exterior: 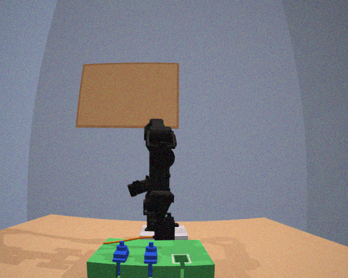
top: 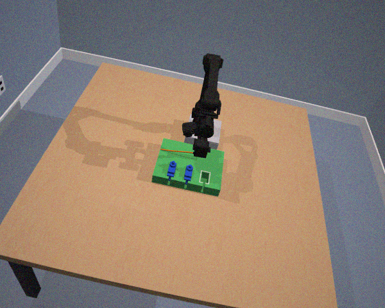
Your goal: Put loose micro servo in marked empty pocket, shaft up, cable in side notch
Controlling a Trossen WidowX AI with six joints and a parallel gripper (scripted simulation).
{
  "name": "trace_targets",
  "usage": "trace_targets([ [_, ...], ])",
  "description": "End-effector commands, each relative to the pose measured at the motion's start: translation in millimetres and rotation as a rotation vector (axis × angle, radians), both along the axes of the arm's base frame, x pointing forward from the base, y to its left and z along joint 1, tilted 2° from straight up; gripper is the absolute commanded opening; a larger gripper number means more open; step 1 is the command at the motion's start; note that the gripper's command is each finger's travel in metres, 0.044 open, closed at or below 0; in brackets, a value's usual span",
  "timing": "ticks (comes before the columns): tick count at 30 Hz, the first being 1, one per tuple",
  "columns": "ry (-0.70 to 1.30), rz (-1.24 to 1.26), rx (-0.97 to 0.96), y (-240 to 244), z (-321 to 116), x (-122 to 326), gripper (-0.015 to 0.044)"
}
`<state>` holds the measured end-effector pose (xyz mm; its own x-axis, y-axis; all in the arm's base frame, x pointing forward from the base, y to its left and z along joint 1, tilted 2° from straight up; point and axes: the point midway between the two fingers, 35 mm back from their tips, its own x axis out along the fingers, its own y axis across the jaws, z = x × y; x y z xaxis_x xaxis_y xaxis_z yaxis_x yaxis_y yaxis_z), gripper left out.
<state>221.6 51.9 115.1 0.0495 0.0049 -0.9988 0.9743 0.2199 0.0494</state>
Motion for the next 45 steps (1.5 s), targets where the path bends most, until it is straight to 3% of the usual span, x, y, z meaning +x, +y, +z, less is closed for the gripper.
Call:
trace_targets([
  [1,-0.005,0.003,0.005,0.3,3.0,-0.9,0.0],
  [28,-0.004,0.02,0.01,56.8,3.7,-2.5,0.0],
  [45,-0.01,0.57,-0.019,56.9,3.8,-2.5,0.0],
])
